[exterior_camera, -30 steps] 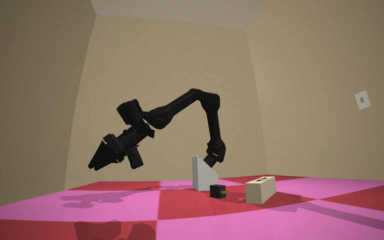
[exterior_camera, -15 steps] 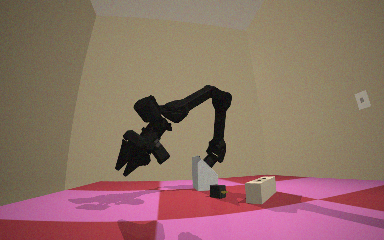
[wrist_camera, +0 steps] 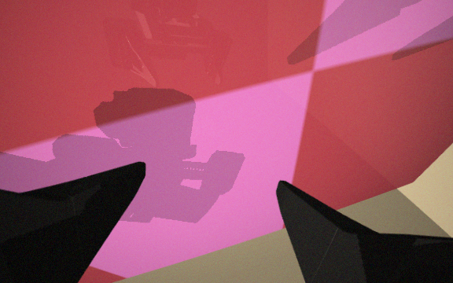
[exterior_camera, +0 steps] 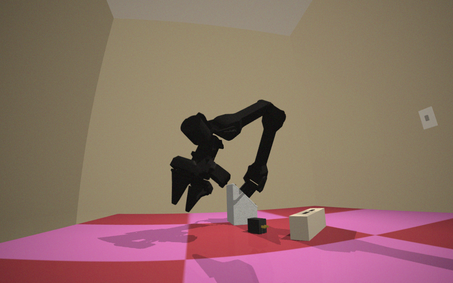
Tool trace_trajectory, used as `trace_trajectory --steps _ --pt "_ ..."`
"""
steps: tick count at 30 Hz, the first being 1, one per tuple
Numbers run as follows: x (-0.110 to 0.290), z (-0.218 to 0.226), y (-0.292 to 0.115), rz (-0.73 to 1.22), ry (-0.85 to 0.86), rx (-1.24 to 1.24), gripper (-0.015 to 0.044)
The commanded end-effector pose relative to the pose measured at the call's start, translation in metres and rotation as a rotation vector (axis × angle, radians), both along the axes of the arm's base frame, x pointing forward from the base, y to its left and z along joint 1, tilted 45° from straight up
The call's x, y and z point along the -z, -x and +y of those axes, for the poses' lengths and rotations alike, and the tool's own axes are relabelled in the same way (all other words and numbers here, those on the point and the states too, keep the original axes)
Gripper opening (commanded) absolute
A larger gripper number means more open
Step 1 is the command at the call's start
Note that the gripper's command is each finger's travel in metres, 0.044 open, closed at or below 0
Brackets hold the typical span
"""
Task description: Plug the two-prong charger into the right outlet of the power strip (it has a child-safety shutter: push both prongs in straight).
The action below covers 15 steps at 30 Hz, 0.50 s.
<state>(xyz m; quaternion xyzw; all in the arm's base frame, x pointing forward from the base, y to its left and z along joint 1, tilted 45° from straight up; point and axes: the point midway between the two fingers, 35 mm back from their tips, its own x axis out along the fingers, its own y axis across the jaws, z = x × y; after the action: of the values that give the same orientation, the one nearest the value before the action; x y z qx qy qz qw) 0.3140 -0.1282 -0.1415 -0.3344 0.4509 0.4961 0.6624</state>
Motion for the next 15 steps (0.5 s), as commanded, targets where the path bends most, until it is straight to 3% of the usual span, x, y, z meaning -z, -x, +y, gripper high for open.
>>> trace_trajectory --steps 1,15 --pt "-0.015 0.015 0.006 0.041 -0.047 0.054 0.0440" --pt "-0.065 0.074 0.033 0.252 -0.204 0.256 0.0440"
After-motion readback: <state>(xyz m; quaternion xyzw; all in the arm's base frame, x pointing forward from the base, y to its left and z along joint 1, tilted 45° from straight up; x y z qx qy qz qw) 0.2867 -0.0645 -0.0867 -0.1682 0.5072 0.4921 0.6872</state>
